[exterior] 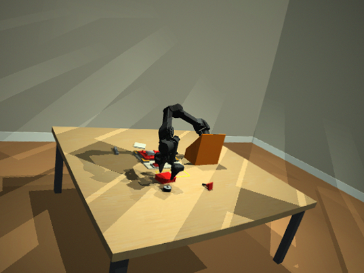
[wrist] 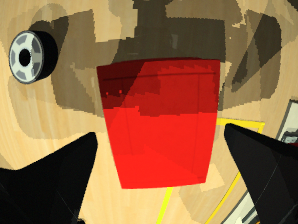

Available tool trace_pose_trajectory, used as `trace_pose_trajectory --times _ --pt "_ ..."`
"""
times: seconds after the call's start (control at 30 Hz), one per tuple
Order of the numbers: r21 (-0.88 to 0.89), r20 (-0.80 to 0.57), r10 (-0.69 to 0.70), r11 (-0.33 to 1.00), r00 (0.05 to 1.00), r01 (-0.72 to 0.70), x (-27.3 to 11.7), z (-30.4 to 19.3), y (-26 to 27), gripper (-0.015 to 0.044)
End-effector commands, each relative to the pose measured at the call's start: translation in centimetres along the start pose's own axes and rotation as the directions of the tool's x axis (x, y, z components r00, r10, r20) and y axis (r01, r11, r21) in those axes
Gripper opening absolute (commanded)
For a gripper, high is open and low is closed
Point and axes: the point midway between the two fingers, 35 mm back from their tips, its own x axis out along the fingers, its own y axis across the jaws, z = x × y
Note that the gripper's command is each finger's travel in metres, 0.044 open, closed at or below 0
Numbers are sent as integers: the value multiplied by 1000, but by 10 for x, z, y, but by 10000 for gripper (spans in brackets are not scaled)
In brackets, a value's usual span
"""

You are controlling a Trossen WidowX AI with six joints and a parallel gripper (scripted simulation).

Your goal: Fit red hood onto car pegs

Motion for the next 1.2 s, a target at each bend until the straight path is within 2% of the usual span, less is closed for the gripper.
trace_pose_trajectory --times 0.0,0.77,0.9,1.17 --pt "-7 0 -5 1000 1000 5 3 -1 0 440" --pt "-7 -1 -6 1000 1000 6 15 -1 0 440" --pt "0 0 -1 1000 1000 1 12 0 0 335" --pt "0 0 -1 1000 1000 1 12 0 0 282"
